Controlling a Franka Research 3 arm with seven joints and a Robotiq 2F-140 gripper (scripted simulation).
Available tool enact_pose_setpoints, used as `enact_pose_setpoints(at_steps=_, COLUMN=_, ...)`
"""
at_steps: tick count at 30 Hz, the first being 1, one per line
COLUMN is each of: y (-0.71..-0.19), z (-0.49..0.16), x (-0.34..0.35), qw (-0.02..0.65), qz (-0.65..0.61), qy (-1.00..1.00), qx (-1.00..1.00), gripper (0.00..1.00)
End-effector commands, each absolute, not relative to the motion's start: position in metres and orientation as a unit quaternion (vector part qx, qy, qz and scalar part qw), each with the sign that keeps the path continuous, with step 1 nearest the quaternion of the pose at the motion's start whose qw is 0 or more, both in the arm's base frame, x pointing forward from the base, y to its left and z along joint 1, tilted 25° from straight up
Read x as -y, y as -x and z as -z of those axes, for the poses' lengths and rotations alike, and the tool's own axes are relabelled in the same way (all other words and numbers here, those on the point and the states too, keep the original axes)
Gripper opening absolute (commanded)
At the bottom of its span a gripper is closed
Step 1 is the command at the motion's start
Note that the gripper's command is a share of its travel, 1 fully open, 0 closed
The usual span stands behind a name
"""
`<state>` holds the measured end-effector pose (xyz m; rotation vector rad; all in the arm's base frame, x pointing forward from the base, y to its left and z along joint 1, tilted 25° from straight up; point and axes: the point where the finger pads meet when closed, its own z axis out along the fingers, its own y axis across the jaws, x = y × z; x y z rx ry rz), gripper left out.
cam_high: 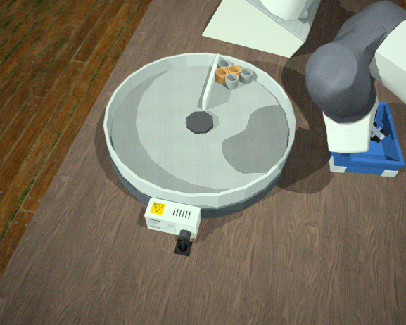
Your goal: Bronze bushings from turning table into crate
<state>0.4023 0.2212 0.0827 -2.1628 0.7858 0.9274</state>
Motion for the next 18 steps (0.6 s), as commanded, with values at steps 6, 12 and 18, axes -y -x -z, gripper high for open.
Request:
enact_pose_setpoints(at_steps=6, y=-0.4036, z=-0.0809, x=-0.2222, qw=0.325, qz=-0.351, qy=0.826, qx=-0.298, gripper=0.0)
enact_pose_setpoints(at_steps=12, y=-0.4038, z=-0.079, x=-0.2232, qw=0.325, qz=-0.351, qy=0.826, qx=-0.298, gripper=0.0)
enact_pose_setpoints(at_steps=18, y=-0.4039, z=-0.0775, x=-0.224, qw=0.325, qz=-0.351, qy=0.826, qx=-0.298, gripper=0.0)
